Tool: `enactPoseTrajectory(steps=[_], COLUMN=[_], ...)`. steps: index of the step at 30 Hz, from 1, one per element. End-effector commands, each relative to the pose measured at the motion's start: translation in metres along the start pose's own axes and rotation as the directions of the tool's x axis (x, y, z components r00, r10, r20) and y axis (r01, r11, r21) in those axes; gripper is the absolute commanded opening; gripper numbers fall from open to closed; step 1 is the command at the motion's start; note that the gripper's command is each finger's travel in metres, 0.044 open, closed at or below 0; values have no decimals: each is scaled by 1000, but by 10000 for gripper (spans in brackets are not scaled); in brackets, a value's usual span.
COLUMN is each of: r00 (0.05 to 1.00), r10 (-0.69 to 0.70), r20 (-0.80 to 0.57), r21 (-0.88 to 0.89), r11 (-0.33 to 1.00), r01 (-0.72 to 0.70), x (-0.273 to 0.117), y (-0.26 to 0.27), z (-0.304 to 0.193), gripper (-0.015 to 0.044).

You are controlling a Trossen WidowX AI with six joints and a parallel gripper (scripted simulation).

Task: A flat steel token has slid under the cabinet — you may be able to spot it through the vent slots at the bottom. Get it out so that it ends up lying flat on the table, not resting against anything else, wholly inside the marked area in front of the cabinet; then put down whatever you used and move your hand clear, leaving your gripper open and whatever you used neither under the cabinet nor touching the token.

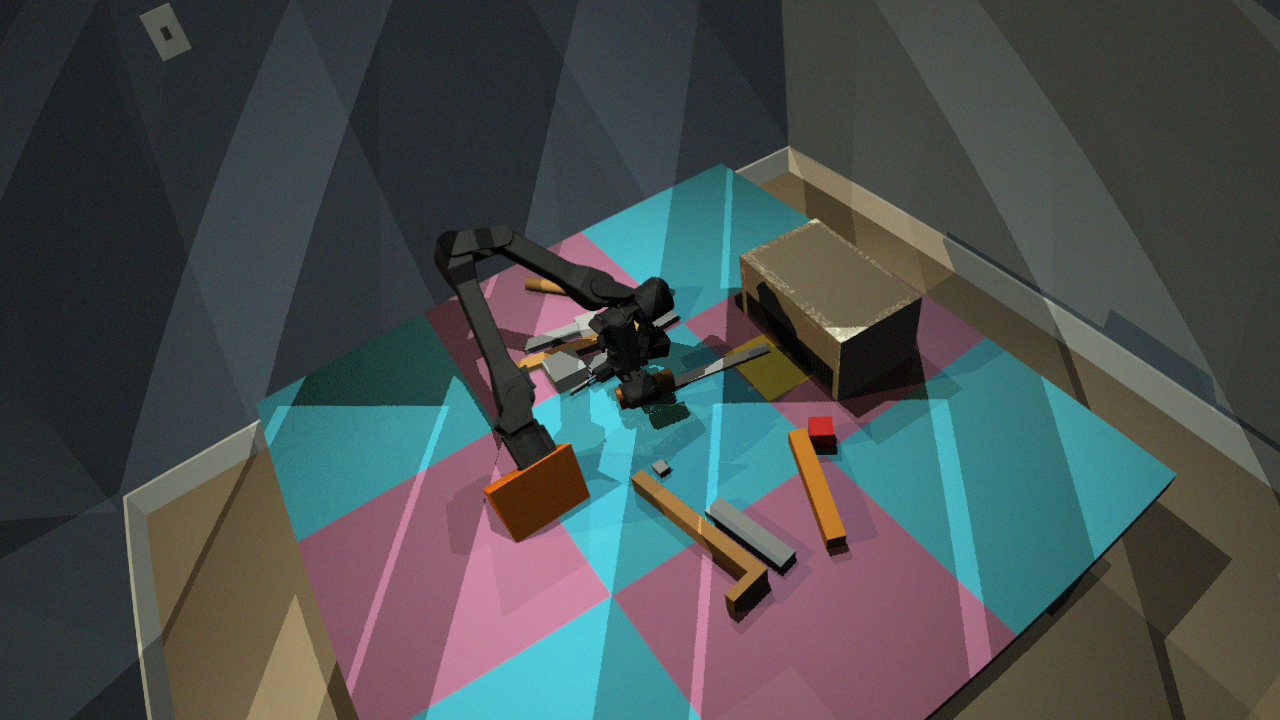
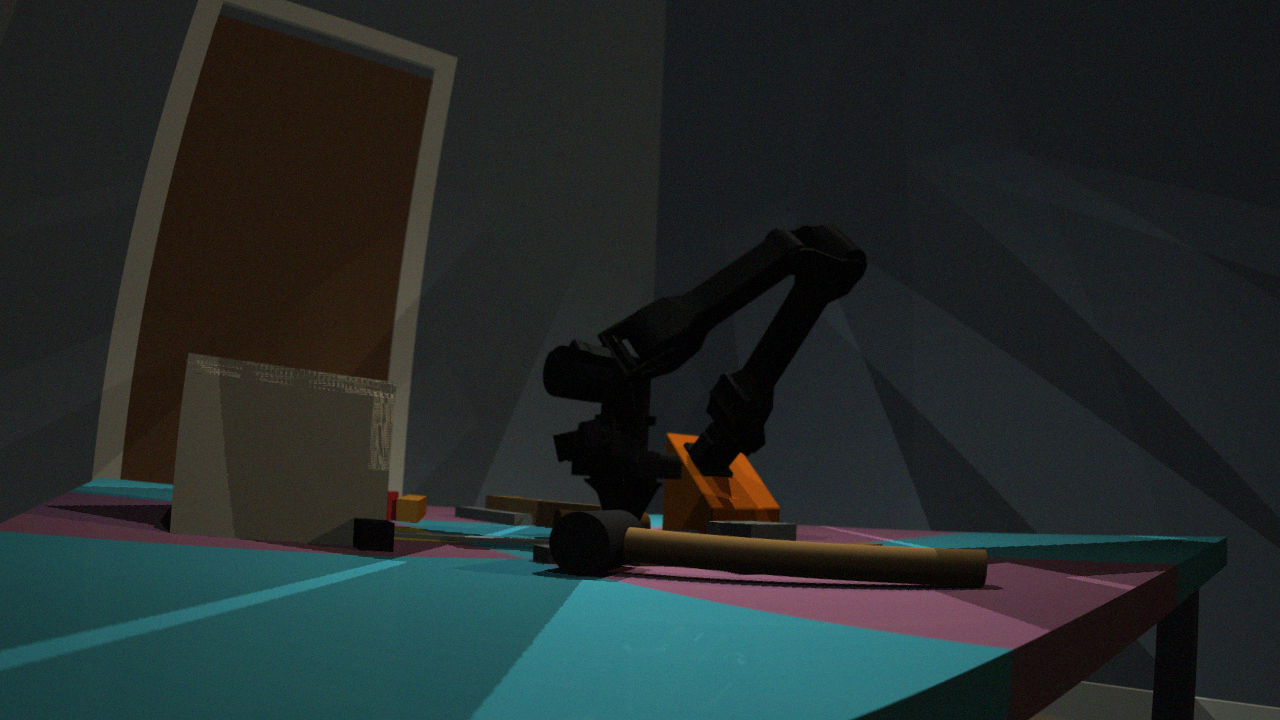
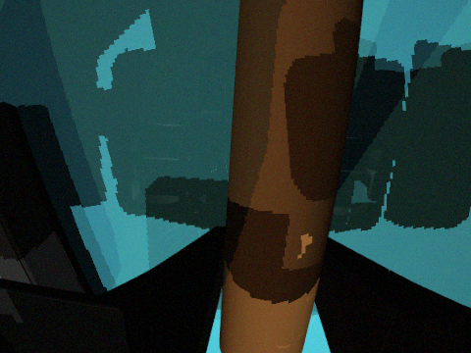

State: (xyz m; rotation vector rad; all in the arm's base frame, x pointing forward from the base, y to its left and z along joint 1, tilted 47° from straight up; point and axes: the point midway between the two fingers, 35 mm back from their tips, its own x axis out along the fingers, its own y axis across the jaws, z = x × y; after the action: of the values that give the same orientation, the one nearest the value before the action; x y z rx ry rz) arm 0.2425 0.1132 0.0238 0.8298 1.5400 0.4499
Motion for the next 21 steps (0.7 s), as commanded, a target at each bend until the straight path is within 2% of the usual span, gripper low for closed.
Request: enactPoseTrajectory(steps=[1,21], r00=[1000,1000], r10=[0,2], r20=[0,0], r21=[-2,-14], r11=[1000,1000], r01=[0,-2], x=[0,0], y=[0,0], z=[2,26], gripper=[0,0])
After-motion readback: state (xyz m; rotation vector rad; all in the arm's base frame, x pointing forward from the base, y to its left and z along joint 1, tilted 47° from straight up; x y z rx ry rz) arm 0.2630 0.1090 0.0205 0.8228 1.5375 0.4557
